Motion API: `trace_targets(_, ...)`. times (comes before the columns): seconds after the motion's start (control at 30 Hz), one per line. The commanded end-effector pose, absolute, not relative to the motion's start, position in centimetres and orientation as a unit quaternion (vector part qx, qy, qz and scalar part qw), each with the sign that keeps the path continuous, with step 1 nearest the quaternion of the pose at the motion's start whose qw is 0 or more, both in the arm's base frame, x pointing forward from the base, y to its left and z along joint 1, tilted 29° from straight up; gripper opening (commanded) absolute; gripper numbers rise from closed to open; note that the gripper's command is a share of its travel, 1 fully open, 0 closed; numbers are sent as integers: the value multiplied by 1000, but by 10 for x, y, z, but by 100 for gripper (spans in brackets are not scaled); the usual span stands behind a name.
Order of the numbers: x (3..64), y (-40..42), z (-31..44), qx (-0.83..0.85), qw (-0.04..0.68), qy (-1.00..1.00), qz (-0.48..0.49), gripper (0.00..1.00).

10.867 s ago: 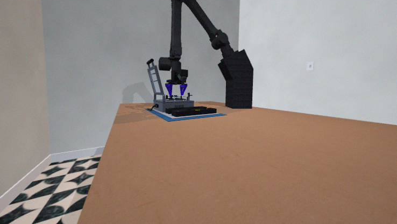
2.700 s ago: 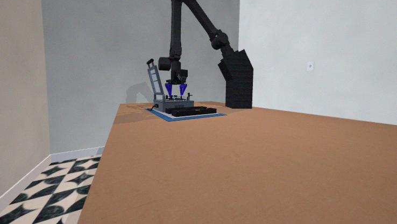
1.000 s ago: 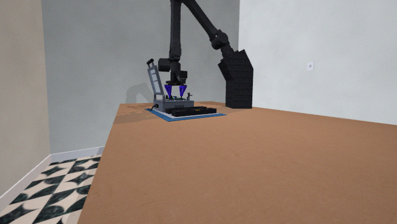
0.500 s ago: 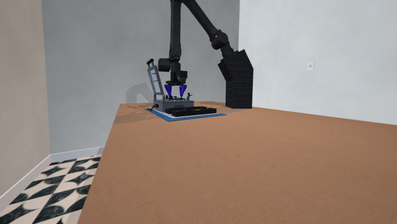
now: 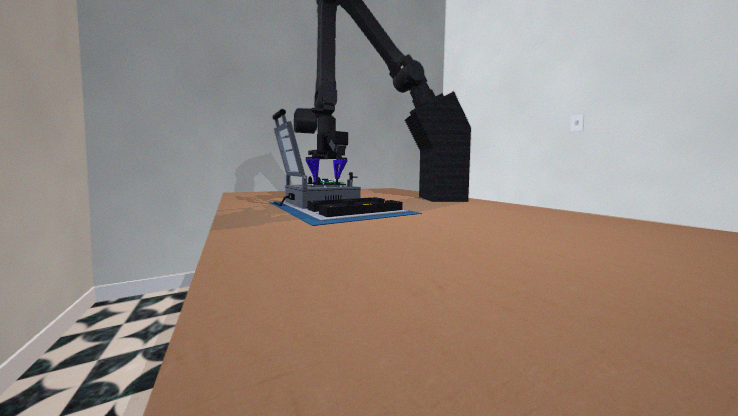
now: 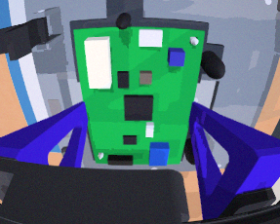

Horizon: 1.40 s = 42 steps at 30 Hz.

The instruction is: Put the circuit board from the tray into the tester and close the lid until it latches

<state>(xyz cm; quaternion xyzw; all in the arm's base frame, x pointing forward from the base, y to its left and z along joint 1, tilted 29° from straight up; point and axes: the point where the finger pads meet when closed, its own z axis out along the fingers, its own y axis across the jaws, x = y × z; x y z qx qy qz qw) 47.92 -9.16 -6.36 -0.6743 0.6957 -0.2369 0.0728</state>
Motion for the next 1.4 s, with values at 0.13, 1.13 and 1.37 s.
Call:
trace_targets(0.13, 486, -98, -60, -669, 79, 698, -244, 72)
trace_targets(1.13, 486, -97, -52, -668, 83, 697, -247, 72)
trace_targets(1.37, 486, -96, -49, -668, 84, 697, -248, 72)
